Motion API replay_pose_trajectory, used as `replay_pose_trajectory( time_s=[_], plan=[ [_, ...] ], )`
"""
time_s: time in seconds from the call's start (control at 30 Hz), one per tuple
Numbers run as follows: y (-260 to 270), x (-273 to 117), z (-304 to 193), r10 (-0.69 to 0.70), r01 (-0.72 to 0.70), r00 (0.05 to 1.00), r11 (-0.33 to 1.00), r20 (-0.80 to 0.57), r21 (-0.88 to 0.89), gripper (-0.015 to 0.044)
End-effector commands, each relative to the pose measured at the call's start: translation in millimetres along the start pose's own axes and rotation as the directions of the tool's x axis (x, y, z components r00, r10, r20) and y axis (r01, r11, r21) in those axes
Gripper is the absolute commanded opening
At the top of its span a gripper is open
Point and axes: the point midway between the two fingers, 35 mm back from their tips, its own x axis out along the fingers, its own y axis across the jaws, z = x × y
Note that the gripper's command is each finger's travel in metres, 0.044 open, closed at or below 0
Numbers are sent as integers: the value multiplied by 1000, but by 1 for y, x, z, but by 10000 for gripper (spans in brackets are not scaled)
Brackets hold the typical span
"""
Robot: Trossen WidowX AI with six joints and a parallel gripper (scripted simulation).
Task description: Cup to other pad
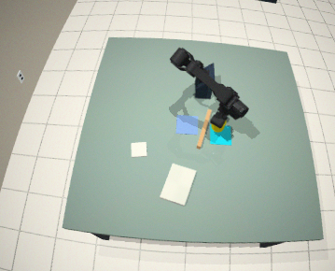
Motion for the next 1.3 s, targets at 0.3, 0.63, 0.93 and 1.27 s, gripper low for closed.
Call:
replay_pose_trajectory(
  time_s=[0.3, 0.63, 0.93, 1.27],
  plan=[
    [8, 1, 26, 5, -5, 1000, 1000, -2, 3, 0],
    [9, 13, 28, 5, -5, 1000, 1000, -2, 3, 0],
    [8, 29, 29, 5, -5, 1000, 1000, -2, 3, 0],
    [9, 46, 29, 4, -4, 1000, 1000, -3, 4, 0]
  ],
)
